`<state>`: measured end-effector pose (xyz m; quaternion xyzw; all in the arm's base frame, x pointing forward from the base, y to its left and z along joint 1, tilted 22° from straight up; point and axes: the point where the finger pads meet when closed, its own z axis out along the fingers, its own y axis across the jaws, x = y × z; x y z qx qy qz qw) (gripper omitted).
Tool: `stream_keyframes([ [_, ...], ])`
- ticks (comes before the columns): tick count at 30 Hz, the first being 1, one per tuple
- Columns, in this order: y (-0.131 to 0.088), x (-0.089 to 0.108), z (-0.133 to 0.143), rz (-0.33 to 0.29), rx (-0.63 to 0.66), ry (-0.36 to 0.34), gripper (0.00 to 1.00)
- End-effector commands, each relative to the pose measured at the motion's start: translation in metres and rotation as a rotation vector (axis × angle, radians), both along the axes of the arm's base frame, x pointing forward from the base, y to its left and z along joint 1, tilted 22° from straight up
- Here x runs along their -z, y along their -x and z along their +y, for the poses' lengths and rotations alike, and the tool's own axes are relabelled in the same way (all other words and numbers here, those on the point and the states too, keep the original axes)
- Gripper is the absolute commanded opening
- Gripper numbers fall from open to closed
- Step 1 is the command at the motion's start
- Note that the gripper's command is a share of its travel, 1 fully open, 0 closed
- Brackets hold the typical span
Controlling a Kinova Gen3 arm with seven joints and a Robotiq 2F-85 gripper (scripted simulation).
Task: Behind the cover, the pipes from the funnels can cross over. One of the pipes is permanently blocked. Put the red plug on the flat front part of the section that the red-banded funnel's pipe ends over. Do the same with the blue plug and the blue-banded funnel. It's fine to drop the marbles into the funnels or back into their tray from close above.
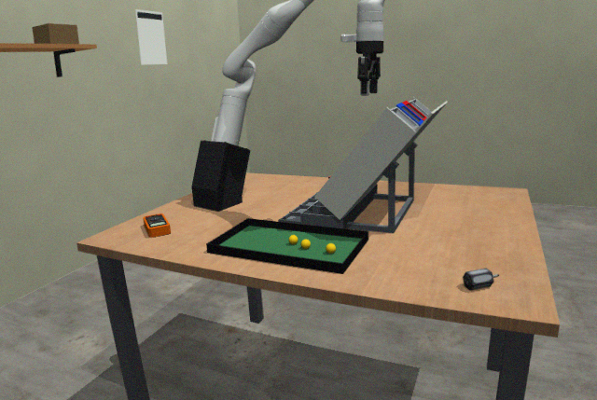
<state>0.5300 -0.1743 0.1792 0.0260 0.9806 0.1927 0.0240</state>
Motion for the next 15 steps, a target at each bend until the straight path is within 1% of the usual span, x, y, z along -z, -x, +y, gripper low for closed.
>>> stream_keyframes([
  [1,0.036,0.001,0.000,-0.077,0.029,0.032,1.00],
  [2,0.056,0.002,0.001,-0.002,0.000,0.001,1.00],
  [15,0.056,0.002,0.001,-0.002,0.000,0.001,1.00],
])
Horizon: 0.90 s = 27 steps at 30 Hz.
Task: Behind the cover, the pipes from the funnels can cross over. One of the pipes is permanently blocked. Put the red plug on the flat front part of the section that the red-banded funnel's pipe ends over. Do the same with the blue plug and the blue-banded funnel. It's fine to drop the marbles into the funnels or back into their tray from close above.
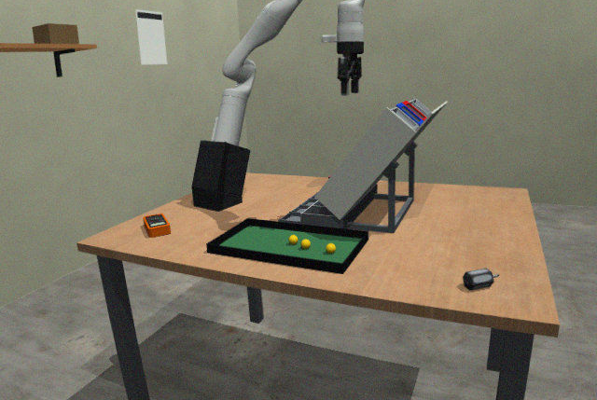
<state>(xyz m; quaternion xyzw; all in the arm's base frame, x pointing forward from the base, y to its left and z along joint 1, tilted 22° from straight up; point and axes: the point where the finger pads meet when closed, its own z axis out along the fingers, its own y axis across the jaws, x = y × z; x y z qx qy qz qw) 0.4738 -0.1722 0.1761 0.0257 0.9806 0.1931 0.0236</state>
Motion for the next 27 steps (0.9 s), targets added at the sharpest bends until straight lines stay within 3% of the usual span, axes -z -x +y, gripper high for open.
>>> stream_keyframes([
  [1,0.000,-0.002,-0.001,-0.003,0.001,0.001,1.00],
  [3,0.000,-0.002,-0.001,-0.003,0.001,0.001,1.00],
  [4,0.048,0.024,0.044,-0.002,0.001,0.001,1.00],
  [9,0.058,0.028,0.054,-0.002,0.001,0.001,1.00],
  [15,0.100,0.050,0.093,-0.002,0.001,0.001,1.00],
  [20,0.103,0.052,0.095,-0.002,0.001,0.001,1.00],
  [21,0.117,0.060,0.110,-0.038,0.019,0.020,1.00],
  [27,0.117,0.060,0.110,-0.038,0.019,0.020,1.00],
])
